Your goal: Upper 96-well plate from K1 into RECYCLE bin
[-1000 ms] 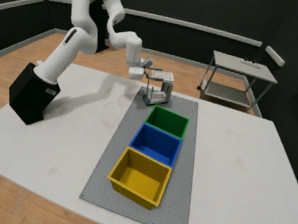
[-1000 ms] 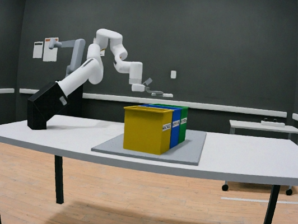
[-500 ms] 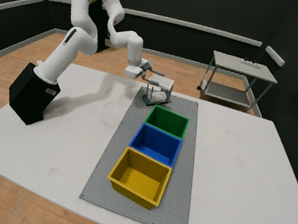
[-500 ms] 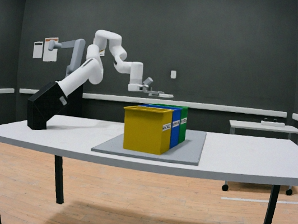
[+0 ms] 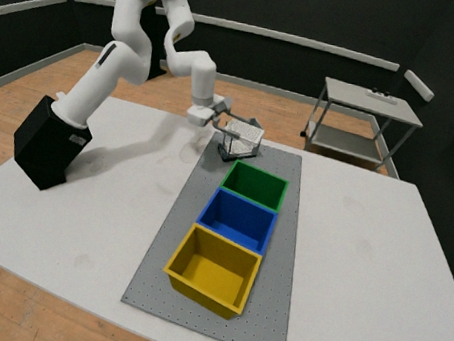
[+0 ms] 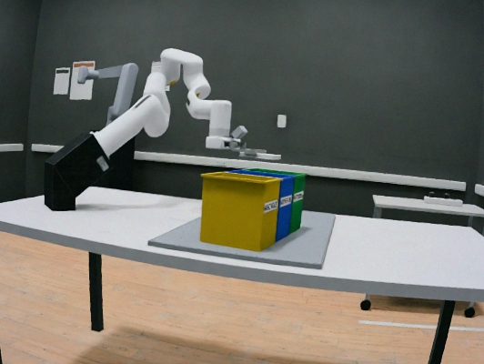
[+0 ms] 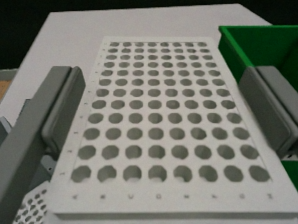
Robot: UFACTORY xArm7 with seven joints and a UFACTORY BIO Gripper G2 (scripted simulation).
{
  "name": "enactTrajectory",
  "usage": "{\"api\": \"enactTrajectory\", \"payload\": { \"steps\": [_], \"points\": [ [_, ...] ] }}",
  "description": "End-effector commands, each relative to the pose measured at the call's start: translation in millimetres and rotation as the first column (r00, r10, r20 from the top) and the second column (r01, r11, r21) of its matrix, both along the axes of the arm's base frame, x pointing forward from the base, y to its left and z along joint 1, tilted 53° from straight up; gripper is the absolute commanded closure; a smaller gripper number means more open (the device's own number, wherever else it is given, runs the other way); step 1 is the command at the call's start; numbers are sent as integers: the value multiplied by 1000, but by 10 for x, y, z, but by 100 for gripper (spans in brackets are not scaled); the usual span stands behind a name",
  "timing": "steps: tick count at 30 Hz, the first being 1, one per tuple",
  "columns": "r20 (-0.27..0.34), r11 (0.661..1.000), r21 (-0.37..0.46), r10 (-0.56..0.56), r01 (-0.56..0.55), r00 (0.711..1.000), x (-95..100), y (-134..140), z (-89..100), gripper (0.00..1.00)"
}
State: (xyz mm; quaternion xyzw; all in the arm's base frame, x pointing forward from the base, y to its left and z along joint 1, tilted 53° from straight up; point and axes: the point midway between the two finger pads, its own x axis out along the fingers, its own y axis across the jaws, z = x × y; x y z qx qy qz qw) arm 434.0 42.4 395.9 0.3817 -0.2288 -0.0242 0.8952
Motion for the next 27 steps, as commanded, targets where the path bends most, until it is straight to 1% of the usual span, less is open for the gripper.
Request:
{"api": "enactTrajectory", "payload": {
  "steps": [1,8,10,25,27],
  "points": [
    [3,1000,0,0,0,1000,70,-124,-86,100],
    [3,1000,0,-1,1,1000,156,-293,-224,100],
    [3,1000,0,-1,1,1000,156,-293,-224,100],
    [3,1000,0,-1,1,1000,342,-653,-518,100],
    [3,1000,0,-1,1,1000,342,-653,-518,100]
  ]
}}
